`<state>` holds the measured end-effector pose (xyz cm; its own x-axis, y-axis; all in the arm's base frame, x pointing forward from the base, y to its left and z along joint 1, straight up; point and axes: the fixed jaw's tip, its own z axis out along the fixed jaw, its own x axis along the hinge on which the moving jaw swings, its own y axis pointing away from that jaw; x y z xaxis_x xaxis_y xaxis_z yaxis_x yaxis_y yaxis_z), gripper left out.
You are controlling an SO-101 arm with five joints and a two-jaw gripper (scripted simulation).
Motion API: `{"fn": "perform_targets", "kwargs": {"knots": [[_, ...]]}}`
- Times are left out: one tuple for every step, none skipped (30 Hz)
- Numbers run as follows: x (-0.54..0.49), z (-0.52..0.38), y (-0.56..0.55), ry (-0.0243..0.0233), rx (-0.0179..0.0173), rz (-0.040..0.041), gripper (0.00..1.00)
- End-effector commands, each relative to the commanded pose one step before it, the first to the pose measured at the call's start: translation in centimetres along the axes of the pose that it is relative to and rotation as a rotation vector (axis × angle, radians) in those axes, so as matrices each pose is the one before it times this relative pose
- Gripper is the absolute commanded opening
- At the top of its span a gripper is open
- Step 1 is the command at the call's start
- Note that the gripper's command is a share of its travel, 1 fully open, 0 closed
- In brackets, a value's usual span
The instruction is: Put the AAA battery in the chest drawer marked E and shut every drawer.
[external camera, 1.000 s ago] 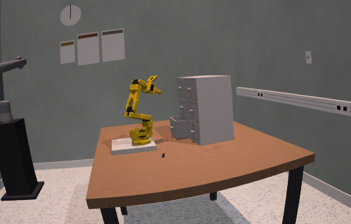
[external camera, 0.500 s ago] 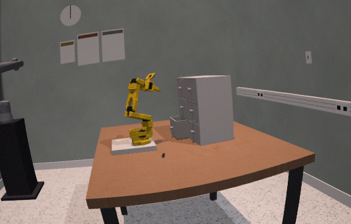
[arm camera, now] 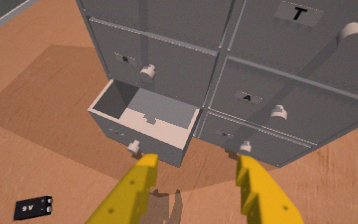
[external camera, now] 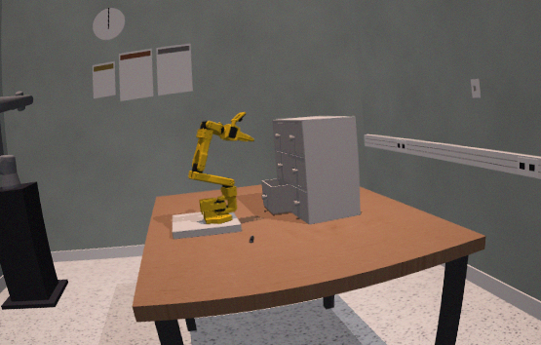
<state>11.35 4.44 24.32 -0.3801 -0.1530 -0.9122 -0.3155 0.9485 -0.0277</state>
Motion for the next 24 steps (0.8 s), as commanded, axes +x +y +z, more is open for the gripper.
{"fn": "perform_targets", "kwargs": {"knots": [[0.014,-0.0397,-1.735,0.00756,0.12886,0.06258,0.19],[0.000,0.0000,0.000,0.00000,0.00000,0.00000,0.19],[0.000,0.0000,0.000,0.00000,0.00000,0.00000,0.19],[0.003,0.0171,-0.398,0.00078,0.02982,0.01350,0.19],[0.002,0.0170,-0.398,0.00077,0.02982,0.01351,0.19],[0.003,0.0171,-0.398,0.00078,0.02982,0.01350,0.19],[0.002,0.0170,-0.398,0.00077,0.02982,0.01351,0.19],[0.003,0.0171,-0.398,0.00078,0.02982,0.01350,0.19],[0.002,0.0170,-0.398,0.00077,0.02982,0.01351,0.19],[0.003,0.0171,-0.398,0.00078,0.02982,0.01350,0.19],[0.002,0.0170,-0.398,0.00077,0.02982,0.01351,0.19],[0.003,0.0171,-0.398,0.00078,0.02982,0.01350,0.19],[0.002,0.0170,-0.398,0.00077,0.02982,0.01351,0.19],[0.003,0.0171,-0.398,0.00078,0.02982,0.01350,0.19],[0.002,0.0170,-0.398,0.00077,0.02982,0.01351,0.19],[0.003,0.0171,-0.398,0.00078,0.02982,0.01350,0.19],[0.002,0.0170,-0.398,0.00077,0.02982,0.01351,0.19],[0.003,0.0171,-0.398,0.00078,0.02982,0.01350,0.19],[0.000,0.0000,0.000,0.00000,0.00000,0.00000,0.19],[0.000,0.0000,0.000,0.00000,0.00000,0.00000,0.19],[0.002,0.0170,-0.398,0.00077,0.02982,0.01351,0.19],[0.003,0.0171,-0.398,0.00078,0.02982,0.01350,0.19],[0.002,0.0170,-0.398,0.00077,0.02982,0.01351,0.19],[0.003,0.0171,-0.398,0.00078,0.02982,0.01350,0.19]]}}
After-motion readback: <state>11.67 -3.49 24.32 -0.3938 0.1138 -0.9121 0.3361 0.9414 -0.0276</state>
